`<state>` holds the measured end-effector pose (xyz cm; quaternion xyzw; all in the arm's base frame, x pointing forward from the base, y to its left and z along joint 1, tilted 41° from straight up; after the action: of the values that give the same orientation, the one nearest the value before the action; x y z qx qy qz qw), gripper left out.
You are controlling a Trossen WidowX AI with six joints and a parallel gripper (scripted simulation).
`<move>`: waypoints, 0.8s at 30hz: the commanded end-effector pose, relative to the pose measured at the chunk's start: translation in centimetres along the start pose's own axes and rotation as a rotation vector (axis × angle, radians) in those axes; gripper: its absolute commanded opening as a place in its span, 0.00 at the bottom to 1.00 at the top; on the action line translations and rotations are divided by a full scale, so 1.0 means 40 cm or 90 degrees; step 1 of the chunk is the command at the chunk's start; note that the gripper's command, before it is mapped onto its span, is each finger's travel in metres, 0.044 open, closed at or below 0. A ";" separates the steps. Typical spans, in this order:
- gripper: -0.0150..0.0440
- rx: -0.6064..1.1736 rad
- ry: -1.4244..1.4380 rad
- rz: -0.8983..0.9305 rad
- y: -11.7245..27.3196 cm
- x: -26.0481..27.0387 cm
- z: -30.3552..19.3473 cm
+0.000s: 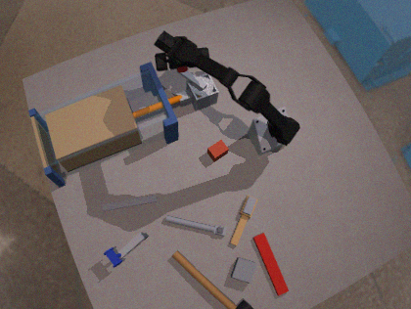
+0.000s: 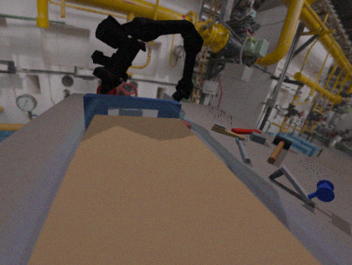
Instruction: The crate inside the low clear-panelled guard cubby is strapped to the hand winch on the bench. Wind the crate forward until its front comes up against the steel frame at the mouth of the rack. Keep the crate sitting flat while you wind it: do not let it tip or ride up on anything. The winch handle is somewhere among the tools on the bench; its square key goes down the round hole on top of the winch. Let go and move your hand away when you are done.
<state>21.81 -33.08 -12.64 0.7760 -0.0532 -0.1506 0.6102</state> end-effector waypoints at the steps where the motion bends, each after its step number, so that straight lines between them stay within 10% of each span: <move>1: 0.25 0.017 0.007 0.009 0.005 0.025 -0.034; 24: 0.25 0.018 0.007 0.009 0.028 0.055 -0.083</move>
<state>23.45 -32.31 -11.80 0.7728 -0.0567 -0.1538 0.6132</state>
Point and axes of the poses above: the point midway between the two fingers, 35 mm back from their tips, its own y axis back along the fingers, its own x axis across the jaws, z = x × y, the point moved 4 cm from there along y, back along the fingers, and after that the axes turned 2 degrees about -y, right-handed, at the moved point
